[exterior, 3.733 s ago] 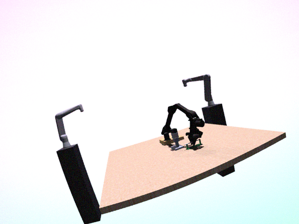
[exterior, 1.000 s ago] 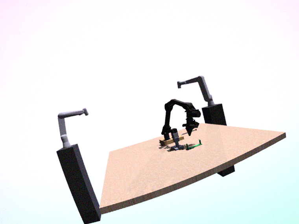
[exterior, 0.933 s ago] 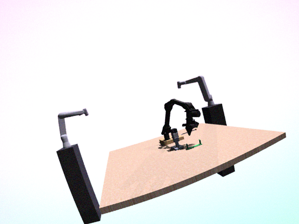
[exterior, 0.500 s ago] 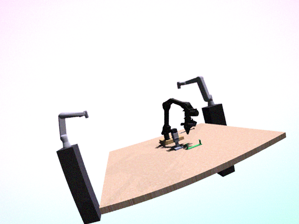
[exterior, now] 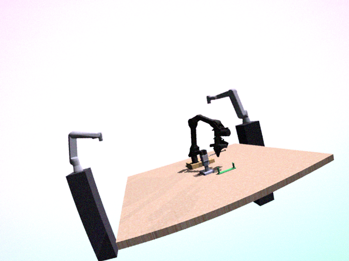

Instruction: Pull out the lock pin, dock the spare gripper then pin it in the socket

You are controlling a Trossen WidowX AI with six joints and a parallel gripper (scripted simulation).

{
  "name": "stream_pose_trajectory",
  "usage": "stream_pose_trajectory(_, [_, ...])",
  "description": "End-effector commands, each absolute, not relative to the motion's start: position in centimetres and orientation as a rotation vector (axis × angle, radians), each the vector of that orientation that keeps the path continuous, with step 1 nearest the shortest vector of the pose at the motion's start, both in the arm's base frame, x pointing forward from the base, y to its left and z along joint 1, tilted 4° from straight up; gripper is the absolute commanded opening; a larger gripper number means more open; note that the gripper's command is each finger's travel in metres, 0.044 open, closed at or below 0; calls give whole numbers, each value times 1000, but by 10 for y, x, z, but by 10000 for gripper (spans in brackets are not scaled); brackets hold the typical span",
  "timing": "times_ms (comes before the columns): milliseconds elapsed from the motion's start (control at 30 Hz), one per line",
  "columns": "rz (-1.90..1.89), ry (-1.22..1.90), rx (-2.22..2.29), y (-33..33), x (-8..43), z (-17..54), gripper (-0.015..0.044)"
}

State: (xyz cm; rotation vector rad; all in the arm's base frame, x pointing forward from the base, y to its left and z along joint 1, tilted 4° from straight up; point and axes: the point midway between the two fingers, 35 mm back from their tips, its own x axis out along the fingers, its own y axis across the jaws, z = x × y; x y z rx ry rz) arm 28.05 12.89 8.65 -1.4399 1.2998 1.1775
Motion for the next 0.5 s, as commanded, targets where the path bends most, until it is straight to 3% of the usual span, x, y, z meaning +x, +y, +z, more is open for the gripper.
stream_pose_trajectory(0, [1184,1307,-1434,130,277,72,0])
stream_pose_trajectory(467, [1181,1300,-1435,129,273,39,0])
